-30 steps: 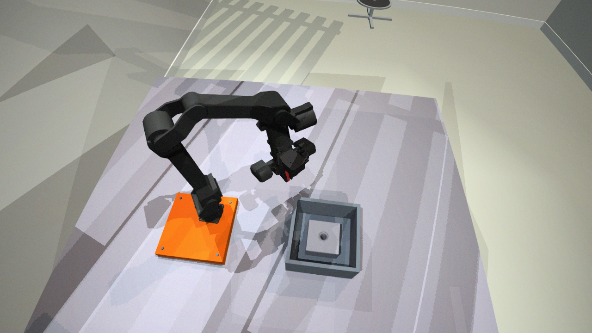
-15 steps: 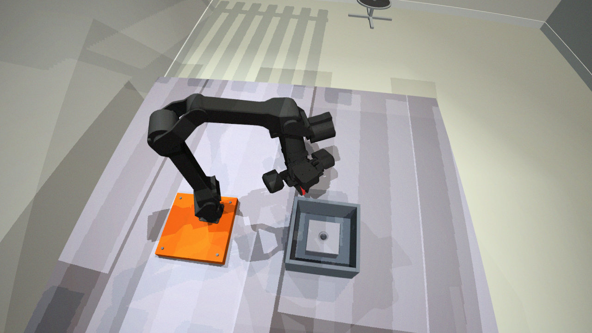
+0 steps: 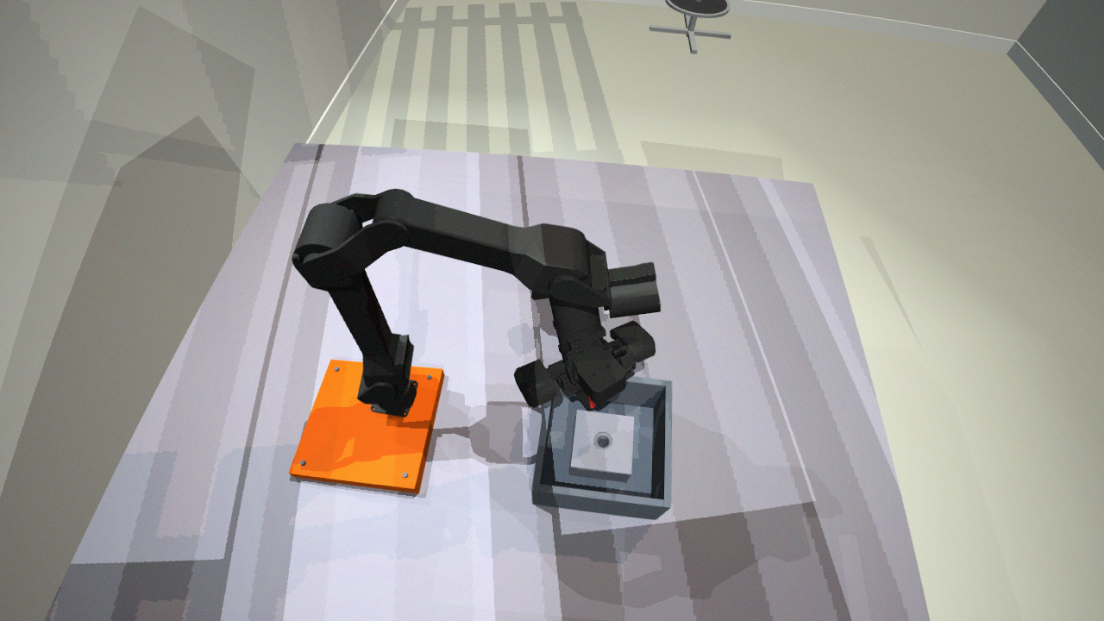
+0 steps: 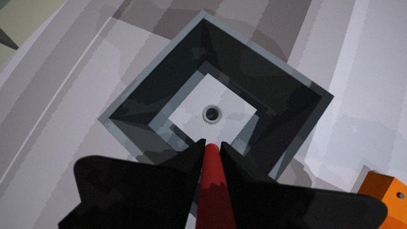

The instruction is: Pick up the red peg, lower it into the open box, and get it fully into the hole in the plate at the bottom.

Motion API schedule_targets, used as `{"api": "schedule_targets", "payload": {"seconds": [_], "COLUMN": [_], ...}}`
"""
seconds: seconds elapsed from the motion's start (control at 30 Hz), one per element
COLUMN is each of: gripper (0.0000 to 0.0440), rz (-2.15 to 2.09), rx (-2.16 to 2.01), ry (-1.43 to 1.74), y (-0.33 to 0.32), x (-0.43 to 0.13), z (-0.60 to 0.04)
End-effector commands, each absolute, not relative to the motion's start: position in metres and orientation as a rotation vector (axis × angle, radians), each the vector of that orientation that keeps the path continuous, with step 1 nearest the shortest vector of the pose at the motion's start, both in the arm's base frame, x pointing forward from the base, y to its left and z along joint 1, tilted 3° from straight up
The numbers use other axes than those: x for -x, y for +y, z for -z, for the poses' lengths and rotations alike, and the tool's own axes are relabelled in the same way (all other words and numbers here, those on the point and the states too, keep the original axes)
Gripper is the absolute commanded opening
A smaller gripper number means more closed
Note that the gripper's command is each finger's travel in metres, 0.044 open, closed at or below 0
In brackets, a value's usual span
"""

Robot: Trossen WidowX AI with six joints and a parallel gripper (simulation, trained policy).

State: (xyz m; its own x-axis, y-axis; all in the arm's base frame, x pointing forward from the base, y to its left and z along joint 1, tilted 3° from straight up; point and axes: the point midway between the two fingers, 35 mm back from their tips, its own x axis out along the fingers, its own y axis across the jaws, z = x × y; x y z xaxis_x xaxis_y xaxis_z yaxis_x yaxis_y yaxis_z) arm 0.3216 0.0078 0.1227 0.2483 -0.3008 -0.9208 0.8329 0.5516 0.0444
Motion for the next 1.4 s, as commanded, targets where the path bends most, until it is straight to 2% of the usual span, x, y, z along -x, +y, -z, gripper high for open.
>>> {"api": "schedule_targets", "payload": {"seconds": [0.0, 0.53, 0.6, 0.77, 0.9, 1.27, 1.37], "gripper": [0.0000, 0.0010, 0.0042, 0.0160, 0.0167, 0.0440, 0.0440], "rz": [0.827, 0.709, 0.694, 0.674, 0.648, 0.583, 0.557], "rx": [-0.604, -0.530, -0.523, -0.523, -0.496, -0.551, -0.568], "ry": [1.062, 1.189, 1.213, 1.254, 1.260, 1.282, 1.289], "y": [-0.002, -0.029, -0.030, -0.032, -0.038, -0.037, -0.034], "x": [-0.331, -0.350, -0.350, -0.352, -0.359, -0.391, -0.401], "z": [-0.117, -0.078, -0.072, -0.061, -0.068, -0.089, -0.095]}}
